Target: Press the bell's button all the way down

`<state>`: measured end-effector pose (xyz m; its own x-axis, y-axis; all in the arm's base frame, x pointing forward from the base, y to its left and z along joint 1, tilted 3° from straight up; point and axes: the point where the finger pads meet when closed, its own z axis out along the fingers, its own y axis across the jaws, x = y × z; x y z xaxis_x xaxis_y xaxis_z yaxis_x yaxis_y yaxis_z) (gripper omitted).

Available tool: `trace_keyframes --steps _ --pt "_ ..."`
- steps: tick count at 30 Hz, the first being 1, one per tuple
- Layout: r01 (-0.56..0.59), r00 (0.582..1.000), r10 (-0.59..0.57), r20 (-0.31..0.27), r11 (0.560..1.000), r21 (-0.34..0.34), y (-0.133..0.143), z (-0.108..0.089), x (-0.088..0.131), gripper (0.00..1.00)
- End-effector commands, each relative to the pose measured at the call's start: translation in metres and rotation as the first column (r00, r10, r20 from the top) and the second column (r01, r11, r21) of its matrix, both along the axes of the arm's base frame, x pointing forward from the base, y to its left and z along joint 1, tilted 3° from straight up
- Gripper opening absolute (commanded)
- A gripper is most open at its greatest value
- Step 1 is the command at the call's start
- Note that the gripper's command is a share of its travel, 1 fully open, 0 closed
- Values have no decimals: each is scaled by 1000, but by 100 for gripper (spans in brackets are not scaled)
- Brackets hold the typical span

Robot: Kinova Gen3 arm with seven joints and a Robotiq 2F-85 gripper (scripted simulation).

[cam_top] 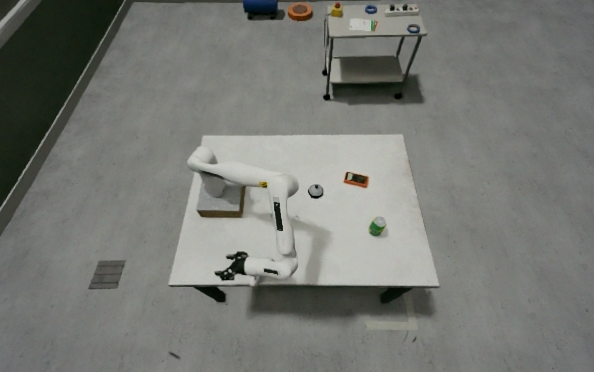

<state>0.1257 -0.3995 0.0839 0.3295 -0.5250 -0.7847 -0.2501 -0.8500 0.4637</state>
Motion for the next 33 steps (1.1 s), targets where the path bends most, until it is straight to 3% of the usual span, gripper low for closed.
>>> trace_keyframes --steps 1,21,27,33 --pt "0 1000 0 1 1000 -1 0 1 0 100" --pt "-9 1000 9 13 1000 -1 1 -1 5 100" --pt "-99 987 98 128 995 -3 19 -15 54 100" --pt "-160 966 158 207 987 -7 35 -23 89 100"
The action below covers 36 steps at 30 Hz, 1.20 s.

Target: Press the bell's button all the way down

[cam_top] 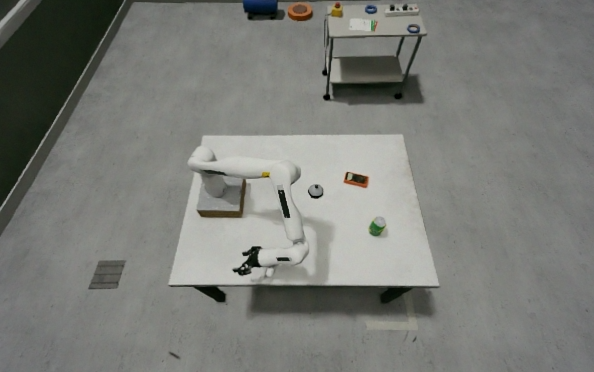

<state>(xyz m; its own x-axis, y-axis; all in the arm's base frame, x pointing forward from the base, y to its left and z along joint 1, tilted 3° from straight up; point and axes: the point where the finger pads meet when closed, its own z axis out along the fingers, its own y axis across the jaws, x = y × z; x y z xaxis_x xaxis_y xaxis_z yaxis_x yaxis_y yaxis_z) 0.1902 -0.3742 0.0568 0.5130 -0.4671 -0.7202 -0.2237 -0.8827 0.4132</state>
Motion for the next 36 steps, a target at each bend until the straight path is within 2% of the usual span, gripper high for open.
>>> trace_keyframes --steps 1,2,3,6,16,18,19,24,33,35,36 --pt "-45 998 45 41 999 -5 9 4 25 100" --pt "-79 993 79 86 997 -2 20 -1 44 100" --pt "-90 991 90 101 996 -2 23 -2 51 100" --pt "-114 985 113 132 994 0 31 -5 64 100" --pt "-232 932 221 288 973 4 82 -14 133 100" --pt "-232 932 221 288 973 4 82 -14 133 100" --pt "-264 911 248 330 964 5 98 -16 151 100" --pt "-303 882 278 381 953 5 120 -17 173 100" --pt "-395 794 340 503 918 4 182 -17 224 100" --pt "-395 794 340 503 918 4 182 -17 224 100" --pt "-423 764 355 539 906 3 203 -16 238 100"
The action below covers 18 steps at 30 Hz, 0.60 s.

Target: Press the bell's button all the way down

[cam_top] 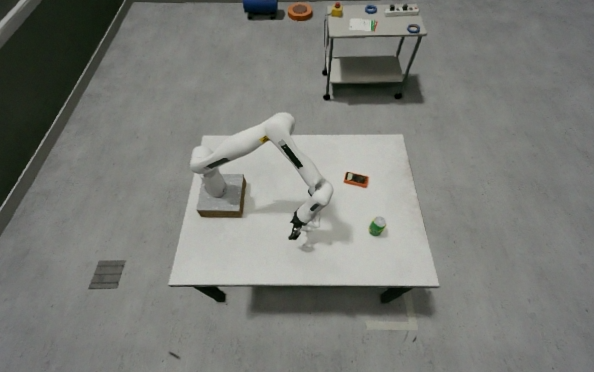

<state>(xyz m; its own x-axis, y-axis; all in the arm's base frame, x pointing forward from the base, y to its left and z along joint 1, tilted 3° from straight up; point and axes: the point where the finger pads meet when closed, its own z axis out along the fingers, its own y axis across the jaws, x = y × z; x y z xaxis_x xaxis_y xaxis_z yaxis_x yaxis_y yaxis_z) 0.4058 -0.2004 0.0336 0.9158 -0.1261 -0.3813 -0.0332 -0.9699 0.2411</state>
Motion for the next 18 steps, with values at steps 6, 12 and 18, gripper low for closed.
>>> trace_keyframes --steps 6,12,18 --pt "-97 989 92 117 994 39 64 10 43 100" --pt "-161 970 145 196 984 70 112 16 66 100" --pt "-219 946 187 266 971 98 159 24 83 100"
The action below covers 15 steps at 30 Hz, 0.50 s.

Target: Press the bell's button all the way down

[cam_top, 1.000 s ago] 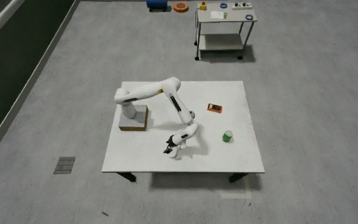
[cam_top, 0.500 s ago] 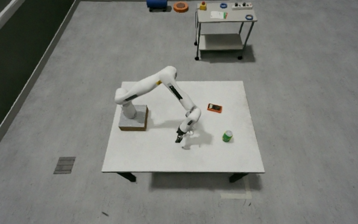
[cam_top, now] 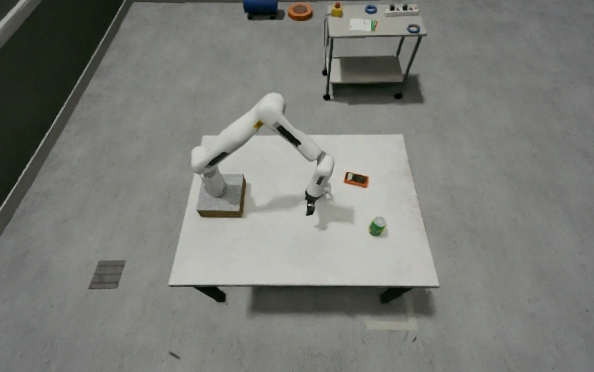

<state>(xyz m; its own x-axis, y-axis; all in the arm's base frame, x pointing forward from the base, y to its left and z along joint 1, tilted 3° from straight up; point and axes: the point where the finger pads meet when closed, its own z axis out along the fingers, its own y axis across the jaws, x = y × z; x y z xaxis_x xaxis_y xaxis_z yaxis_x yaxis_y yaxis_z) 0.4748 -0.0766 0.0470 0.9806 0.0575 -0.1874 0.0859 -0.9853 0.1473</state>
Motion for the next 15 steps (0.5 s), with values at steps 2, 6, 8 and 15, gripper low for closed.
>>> trace_keyframes --steps 2,6,8,15 --pt "-57 996 55 65 998 32 44 12 17 100" --pt "-95 990 88 111 994 59 77 18 26 100" --pt "-115 985 105 134 991 74 95 22 30 100" --pt "-165 971 143 190 980 108 139 32 37 100"
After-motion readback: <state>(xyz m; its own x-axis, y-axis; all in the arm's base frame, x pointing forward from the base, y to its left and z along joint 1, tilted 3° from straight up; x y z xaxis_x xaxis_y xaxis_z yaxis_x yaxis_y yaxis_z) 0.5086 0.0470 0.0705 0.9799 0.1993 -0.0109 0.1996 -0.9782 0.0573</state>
